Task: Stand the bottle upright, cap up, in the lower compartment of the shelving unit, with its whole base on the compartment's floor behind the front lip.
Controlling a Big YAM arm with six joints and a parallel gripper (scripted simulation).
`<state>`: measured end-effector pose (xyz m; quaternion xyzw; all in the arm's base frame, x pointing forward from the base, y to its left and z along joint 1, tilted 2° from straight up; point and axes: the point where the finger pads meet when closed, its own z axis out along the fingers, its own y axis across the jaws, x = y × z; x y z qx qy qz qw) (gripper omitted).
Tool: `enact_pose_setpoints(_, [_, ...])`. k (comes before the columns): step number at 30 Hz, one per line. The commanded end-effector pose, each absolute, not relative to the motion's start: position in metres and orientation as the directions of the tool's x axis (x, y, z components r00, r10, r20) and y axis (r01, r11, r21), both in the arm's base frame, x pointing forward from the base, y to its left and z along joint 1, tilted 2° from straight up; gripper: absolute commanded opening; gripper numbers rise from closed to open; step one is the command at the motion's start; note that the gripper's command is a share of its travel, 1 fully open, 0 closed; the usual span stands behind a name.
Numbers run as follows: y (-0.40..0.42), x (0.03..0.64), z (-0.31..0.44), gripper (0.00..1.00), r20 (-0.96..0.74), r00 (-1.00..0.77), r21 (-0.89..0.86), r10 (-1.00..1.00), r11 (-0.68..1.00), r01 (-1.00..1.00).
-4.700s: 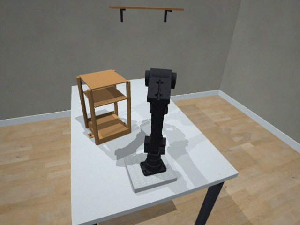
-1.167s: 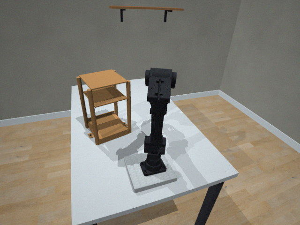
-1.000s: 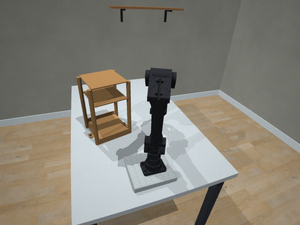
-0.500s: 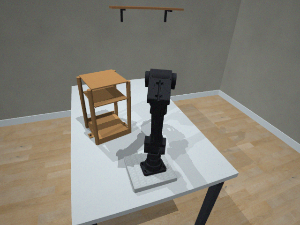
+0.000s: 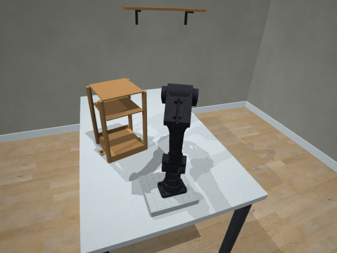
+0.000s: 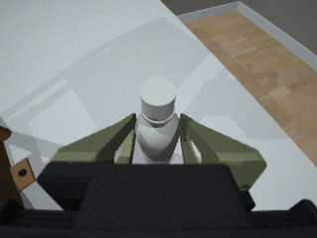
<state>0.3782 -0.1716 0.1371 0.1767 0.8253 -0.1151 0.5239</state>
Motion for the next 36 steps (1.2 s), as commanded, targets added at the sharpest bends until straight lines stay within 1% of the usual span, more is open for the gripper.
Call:
enact_pose_setpoints(1, [-0.189,0.402,0.184,0.27,-0.942,-0.307,-0.010,0.133,0.906,0.423])
enact_pose_setpoints(27, [-0.192,0.407,0.184,0.27,-0.941,-0.310,-0.010,0.135,0.906,0.424])
enact_pose_setpoints(36, [-0.196,0.416,0.194,0.27,-0.934,-0.327,-0.009,0.143,0.906,0.424])
